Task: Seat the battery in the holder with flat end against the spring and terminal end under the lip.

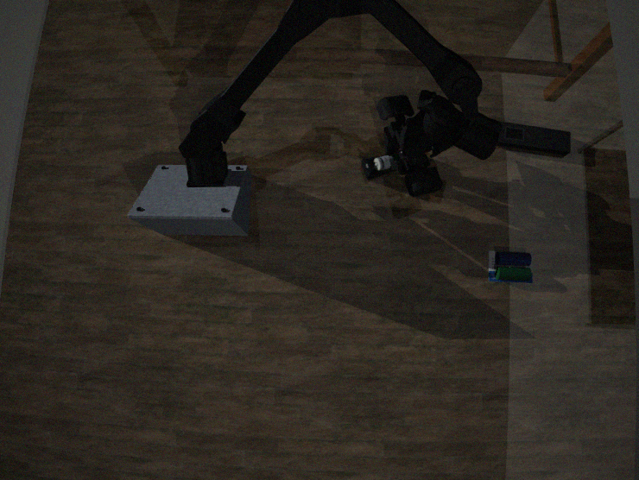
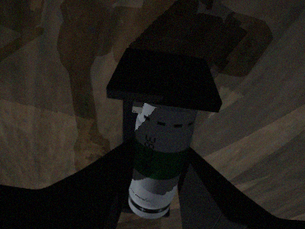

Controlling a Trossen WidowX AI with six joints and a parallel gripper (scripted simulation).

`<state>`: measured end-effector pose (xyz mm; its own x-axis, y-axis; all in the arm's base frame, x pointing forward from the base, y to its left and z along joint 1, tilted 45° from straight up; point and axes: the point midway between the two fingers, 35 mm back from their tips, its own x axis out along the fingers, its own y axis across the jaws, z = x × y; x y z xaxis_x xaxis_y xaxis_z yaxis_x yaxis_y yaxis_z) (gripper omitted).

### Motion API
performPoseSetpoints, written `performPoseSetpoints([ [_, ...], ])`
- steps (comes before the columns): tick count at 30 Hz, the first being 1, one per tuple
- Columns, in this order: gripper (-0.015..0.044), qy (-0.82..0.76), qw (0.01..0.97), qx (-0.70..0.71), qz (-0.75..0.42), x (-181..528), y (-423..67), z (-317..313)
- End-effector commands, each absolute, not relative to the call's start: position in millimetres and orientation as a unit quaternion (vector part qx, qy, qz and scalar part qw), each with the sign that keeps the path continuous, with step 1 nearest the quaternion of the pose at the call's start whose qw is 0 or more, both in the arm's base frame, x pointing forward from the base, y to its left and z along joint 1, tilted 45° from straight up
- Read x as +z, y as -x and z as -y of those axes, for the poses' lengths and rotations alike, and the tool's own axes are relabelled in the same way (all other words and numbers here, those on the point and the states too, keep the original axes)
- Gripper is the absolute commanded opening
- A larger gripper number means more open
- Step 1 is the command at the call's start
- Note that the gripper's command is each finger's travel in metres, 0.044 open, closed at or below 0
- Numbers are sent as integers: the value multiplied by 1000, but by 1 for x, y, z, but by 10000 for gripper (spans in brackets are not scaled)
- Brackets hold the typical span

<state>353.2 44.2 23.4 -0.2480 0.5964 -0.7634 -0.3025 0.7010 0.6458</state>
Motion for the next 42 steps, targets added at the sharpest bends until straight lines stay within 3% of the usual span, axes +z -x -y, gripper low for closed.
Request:
performPoseSetpoints([
  [1, 86, -110, 618, 371, -684, 22, -358, -46],
  [42, 86, -138, 676, 358, -629, 19, -350, -48],
])
